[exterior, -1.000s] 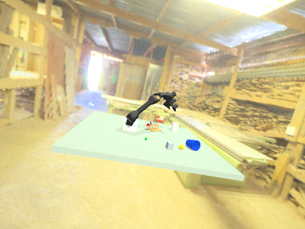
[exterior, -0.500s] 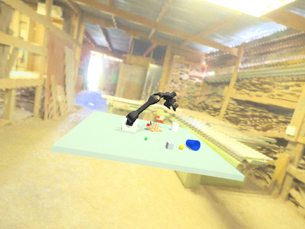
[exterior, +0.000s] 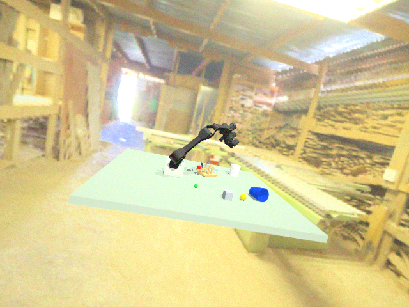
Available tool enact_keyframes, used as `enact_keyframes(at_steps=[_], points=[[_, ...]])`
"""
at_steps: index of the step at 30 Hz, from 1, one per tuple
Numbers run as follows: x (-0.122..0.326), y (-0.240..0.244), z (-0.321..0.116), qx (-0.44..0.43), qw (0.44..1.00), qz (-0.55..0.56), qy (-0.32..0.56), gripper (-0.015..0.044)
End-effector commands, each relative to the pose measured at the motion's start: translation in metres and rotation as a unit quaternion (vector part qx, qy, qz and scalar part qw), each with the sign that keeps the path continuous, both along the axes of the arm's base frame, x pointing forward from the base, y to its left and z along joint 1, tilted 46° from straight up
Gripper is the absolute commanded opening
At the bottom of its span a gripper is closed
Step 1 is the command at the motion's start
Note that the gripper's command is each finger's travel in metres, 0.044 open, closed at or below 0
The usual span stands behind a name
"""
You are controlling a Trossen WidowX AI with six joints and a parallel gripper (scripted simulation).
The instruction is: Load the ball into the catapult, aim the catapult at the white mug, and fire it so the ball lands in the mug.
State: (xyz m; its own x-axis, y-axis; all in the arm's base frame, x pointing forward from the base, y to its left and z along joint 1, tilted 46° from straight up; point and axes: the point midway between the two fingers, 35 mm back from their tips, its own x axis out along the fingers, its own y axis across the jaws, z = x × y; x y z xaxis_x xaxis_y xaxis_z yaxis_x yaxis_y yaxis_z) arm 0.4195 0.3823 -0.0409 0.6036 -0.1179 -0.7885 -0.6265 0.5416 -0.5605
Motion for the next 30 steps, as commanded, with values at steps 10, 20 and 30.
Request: enact_keyframes(at_steps=[10,20,30], points=[[0.0,0.0,0.0,-0.002,1.0,0.001,-0.002,0.0],[-0.035,-0.01,-0.019,-0.082,0.995,0.046,0.034,0.0],[-0.087,-0.028,-0.045,-0.213,0.964,0.128,0.089,0.0]])
